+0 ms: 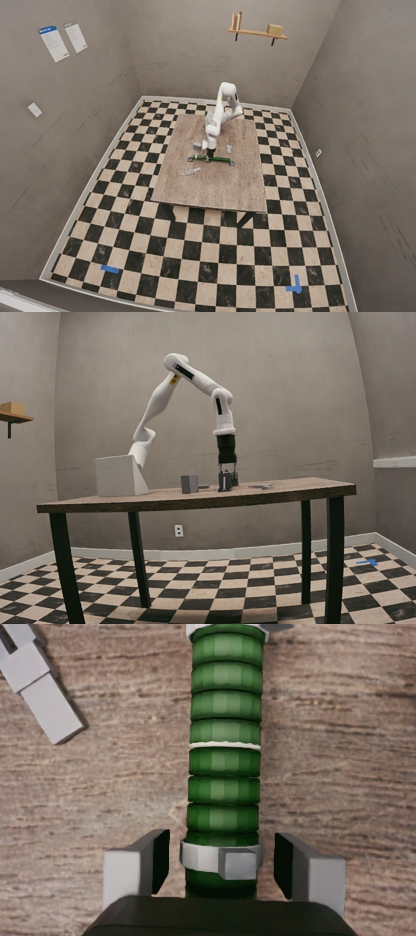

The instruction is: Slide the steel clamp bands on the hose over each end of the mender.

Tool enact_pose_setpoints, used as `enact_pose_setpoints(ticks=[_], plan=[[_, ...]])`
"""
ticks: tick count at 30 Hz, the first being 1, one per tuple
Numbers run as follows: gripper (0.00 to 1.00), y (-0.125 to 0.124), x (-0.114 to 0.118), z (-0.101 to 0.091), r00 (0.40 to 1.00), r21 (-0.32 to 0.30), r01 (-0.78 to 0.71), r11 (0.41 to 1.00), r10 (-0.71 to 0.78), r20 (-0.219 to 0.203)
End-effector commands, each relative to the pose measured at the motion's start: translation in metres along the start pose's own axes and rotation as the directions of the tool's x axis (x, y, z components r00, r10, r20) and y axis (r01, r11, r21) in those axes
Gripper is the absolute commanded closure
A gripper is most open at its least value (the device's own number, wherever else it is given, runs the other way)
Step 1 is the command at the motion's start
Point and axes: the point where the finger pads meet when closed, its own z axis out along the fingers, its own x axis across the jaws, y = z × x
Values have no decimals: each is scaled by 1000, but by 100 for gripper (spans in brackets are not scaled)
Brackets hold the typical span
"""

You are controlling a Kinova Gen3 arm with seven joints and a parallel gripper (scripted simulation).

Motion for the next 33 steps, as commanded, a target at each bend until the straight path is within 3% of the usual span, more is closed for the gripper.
enact_pose_setpoints(ticks=[1,9,19,33], plan=[[0,0,0,-1,1000,1,0,1000,0,2],[0,0,0,-12,1000,1,0,1000,0,2],[0,0,0,-60,1000,1,0,1000,0,2],[0,0,0,-62,1000,1,0,1000,0,2]])
